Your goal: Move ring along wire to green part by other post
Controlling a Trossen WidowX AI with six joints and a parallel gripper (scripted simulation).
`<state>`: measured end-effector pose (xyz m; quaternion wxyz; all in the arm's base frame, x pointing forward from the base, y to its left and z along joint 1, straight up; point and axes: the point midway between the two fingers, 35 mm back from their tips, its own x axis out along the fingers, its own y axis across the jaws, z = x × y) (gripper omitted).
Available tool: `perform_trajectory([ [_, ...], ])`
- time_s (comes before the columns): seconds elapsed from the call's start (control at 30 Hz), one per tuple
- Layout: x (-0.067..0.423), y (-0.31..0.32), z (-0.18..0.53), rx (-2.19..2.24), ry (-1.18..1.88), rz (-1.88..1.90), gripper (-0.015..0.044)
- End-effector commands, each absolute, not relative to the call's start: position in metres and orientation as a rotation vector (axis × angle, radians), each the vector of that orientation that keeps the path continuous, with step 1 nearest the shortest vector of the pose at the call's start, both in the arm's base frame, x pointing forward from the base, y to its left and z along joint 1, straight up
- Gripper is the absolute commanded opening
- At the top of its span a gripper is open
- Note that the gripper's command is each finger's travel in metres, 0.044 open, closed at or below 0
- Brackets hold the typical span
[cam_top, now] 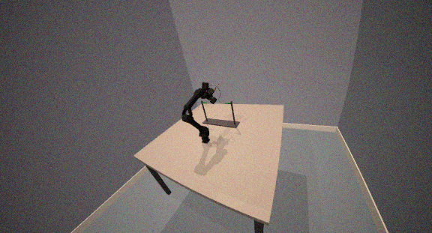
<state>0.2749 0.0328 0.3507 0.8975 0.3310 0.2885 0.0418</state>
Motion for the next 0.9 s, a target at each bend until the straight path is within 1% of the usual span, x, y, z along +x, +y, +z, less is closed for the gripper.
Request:
perform_trajectory([
  [0.0,0.275,0.030,0.351,0.629,0.592,0.068,-0.0150],
  [0.87,0.275,0.018,0.344,0.311,0.586,-0.039,-0.0150],
])
